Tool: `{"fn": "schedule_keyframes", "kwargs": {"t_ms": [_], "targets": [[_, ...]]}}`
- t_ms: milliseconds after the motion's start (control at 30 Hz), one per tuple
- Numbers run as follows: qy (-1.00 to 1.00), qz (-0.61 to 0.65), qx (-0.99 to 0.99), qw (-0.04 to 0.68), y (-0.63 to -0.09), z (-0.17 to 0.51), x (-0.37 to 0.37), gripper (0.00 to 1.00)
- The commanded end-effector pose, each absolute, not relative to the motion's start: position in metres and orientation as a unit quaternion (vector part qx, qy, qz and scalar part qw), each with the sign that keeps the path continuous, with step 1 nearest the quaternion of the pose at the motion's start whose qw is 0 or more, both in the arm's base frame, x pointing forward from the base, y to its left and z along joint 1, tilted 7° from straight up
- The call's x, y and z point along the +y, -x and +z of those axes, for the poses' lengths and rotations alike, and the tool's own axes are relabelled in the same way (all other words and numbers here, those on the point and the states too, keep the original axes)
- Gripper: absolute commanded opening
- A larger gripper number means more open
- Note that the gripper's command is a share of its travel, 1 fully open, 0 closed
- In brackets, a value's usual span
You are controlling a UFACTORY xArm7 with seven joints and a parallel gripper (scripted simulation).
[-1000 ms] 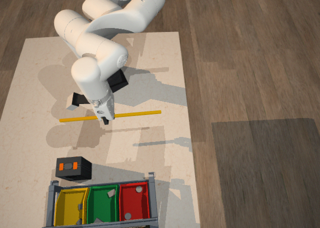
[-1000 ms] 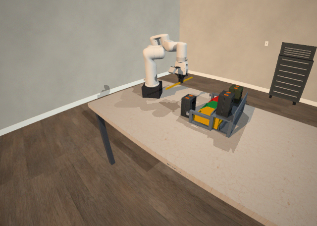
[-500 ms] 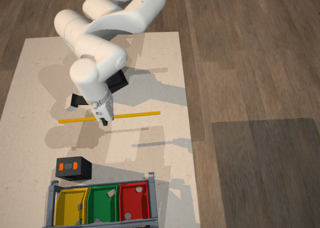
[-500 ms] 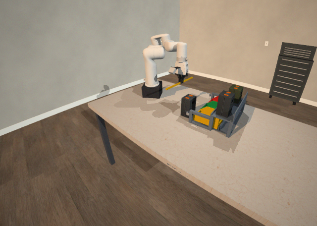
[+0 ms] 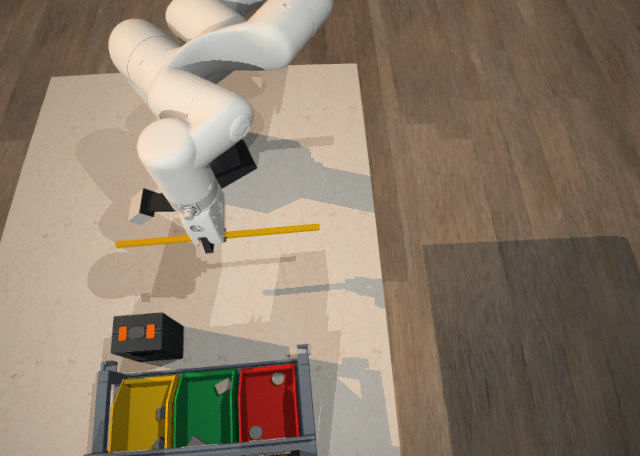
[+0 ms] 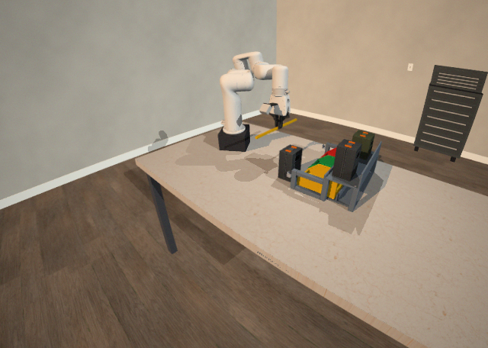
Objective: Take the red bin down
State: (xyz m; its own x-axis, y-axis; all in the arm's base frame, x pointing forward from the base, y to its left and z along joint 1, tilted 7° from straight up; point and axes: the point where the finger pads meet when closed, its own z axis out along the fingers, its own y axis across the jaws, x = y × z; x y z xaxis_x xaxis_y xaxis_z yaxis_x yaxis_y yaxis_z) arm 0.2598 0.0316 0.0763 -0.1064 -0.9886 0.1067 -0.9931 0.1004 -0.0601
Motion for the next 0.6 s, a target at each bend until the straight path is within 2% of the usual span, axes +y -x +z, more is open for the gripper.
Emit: {"fn": "schedule_keyframes", "kwargs": {"t_ms": [0,567], "targets": [[-0.668,0.059,-0.741,0.018,-0.261,0.077,0.031,0.0],[-0.668,0.059,-0.741,0.018,-0.263,0.061,0.028,0.0]]}}
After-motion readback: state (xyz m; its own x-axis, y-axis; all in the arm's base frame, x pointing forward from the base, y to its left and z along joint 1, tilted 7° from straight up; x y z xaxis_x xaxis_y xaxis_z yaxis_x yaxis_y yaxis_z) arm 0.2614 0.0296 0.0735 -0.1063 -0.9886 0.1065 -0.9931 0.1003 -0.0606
